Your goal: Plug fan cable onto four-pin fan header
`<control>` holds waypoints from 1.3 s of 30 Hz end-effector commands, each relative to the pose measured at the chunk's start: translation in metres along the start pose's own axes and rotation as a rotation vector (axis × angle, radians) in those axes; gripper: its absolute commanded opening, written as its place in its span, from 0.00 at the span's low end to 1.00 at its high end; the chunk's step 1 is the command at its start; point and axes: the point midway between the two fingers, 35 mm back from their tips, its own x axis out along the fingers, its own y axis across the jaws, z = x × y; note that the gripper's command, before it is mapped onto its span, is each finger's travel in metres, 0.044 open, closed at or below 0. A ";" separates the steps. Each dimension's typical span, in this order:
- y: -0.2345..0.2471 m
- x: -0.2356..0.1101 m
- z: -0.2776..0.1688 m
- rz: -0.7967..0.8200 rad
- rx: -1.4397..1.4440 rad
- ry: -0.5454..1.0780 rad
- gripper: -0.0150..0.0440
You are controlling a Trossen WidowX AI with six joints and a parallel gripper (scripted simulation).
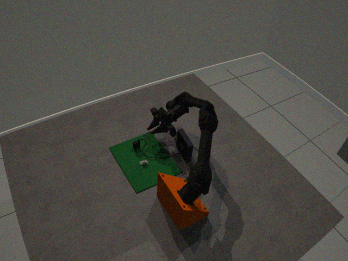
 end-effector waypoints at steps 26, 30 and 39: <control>0.009 0.027 0.019 0.165 0.044 0.534 1.00; 0.009 0.027 0.024 0.165 0.047 0.645 1.00; 0.007 0.024 0.038 0.124 0.044 0.893 1.00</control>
